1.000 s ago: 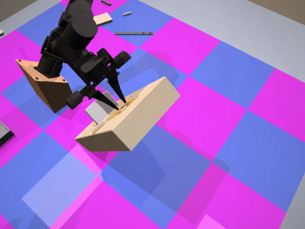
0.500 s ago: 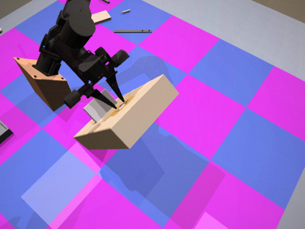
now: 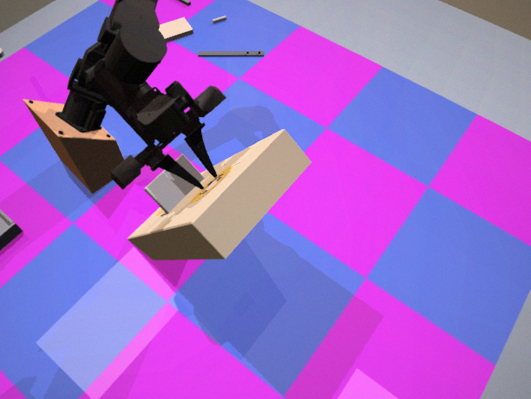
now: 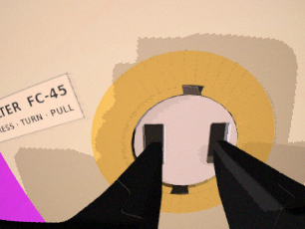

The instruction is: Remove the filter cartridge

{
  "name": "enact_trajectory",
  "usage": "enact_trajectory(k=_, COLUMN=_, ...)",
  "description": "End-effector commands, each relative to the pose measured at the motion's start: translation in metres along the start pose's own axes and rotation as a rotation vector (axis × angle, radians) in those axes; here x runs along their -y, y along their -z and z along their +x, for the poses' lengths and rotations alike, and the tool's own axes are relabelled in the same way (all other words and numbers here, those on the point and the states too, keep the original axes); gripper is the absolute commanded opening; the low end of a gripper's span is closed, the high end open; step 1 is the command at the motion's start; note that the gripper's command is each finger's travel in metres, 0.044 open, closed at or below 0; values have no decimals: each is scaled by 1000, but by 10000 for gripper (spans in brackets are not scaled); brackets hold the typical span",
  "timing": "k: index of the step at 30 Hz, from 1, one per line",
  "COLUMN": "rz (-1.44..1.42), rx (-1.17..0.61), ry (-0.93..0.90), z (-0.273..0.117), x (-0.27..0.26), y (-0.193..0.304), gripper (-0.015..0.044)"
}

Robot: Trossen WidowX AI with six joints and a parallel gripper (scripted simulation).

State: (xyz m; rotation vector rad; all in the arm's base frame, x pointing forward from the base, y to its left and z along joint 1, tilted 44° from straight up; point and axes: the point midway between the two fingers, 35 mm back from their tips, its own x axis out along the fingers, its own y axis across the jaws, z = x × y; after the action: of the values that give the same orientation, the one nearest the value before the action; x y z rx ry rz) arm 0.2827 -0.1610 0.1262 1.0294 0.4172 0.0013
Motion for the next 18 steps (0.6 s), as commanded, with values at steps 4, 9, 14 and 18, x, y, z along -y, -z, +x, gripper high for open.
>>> enact_trajectory(k=4, rz=4, rx=2, ry=3, z=3, x=0, y=-1, gripper=108)
enact_trajectory(k=9, rz=4, rx=2, ry=3, z=3, x=1, y=0, gripper=108)
enact_trajectory(k=14, rz=4, rx=2, ry=3, z=3, x=1, y=0, gripper=108)
enact_trajectory(k=18, rz=4, rx=2, ry=3, z=3, x=1, y=0, gripper=108)
